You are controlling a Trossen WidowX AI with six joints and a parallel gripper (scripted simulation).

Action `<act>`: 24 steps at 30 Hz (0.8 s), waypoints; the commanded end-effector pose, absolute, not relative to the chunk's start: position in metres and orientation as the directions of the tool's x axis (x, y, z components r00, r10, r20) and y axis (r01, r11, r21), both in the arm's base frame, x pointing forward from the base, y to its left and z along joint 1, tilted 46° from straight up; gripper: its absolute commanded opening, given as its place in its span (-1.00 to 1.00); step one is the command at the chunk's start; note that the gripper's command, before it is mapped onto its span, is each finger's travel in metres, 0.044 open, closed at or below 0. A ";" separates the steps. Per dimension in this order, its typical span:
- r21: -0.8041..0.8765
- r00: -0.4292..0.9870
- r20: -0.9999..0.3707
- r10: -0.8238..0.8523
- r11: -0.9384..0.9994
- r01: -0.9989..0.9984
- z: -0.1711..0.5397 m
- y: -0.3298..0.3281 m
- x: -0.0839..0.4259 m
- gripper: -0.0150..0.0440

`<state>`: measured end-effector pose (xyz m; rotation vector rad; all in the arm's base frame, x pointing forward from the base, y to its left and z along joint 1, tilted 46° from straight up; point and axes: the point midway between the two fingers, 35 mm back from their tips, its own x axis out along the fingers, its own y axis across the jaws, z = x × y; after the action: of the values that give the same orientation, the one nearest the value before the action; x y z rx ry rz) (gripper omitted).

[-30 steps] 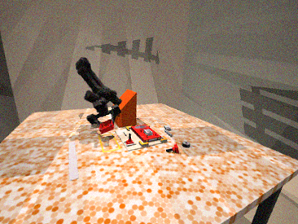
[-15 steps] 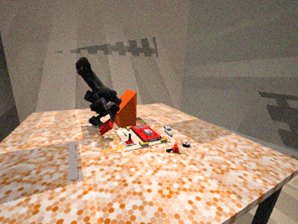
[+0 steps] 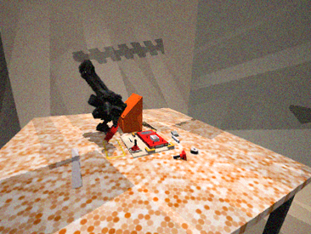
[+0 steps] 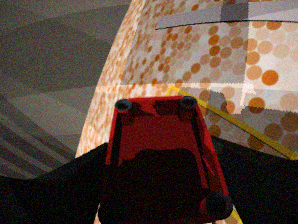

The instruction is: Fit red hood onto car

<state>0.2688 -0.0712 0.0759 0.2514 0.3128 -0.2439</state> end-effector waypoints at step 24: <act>0.706 0.924 -0.329 -0.194 0.600 0.377 0.074 -0.073 0.269 -0.49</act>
<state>0.2691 -0.0738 0.0755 0.7955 0.2353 -0.3296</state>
